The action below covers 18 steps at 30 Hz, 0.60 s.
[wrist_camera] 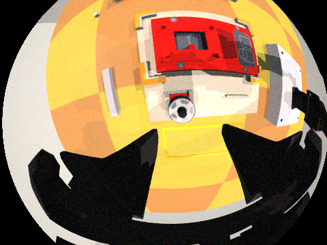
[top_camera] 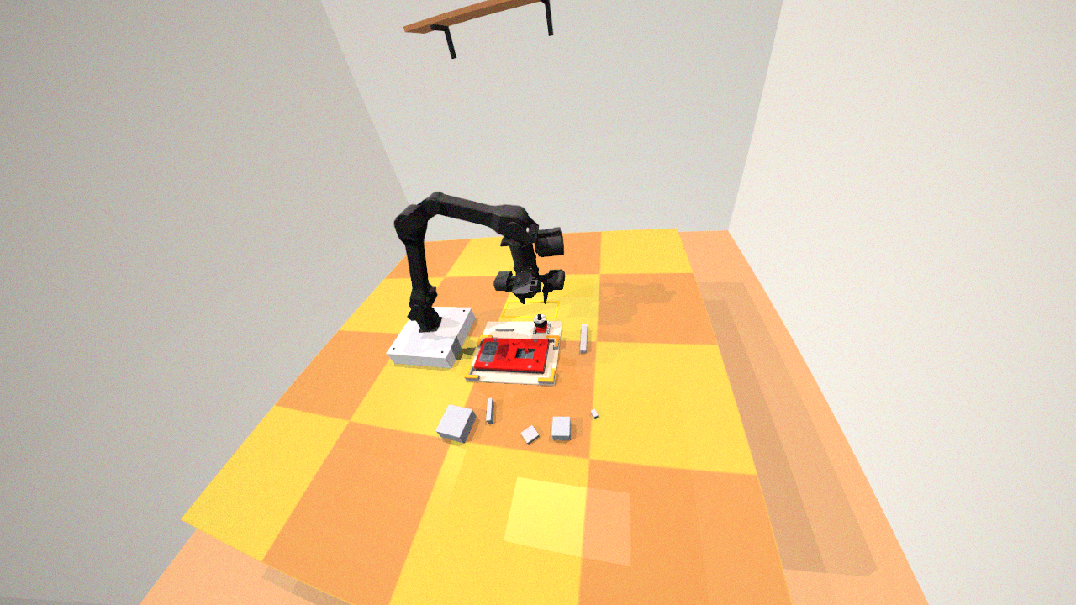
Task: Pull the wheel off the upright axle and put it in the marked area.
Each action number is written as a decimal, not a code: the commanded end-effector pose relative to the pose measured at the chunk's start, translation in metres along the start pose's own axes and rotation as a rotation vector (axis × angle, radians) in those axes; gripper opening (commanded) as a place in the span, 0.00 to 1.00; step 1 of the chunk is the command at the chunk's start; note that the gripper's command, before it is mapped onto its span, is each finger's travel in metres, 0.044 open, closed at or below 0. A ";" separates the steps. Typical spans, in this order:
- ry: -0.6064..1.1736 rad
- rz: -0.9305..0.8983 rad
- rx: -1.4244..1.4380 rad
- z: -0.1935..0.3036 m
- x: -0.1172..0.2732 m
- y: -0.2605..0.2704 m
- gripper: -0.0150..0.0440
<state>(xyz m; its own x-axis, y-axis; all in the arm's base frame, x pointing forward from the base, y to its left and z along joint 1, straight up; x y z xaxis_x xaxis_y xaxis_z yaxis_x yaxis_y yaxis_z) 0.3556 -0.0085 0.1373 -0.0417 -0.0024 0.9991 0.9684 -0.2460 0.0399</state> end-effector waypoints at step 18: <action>-0.005 0.004 -0.008 0.003 -0.077 0.003 0.76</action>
<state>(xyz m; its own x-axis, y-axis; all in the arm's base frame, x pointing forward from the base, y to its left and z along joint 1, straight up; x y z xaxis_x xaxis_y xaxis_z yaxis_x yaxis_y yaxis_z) 0.3640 -0.0064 0.0689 -0.0361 -0.0021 0.9993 0.9675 -0.2504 0.0344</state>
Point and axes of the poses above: the point midway between the two fingers, 35 mm back from their tips, its own x axis back along the fingers, its own y axis across the jaws, z = x × y, the point moved 3 cm from there along x, back along the fingers, and after that the axes turned 7 degrees about -x, right-handed, at the moved point
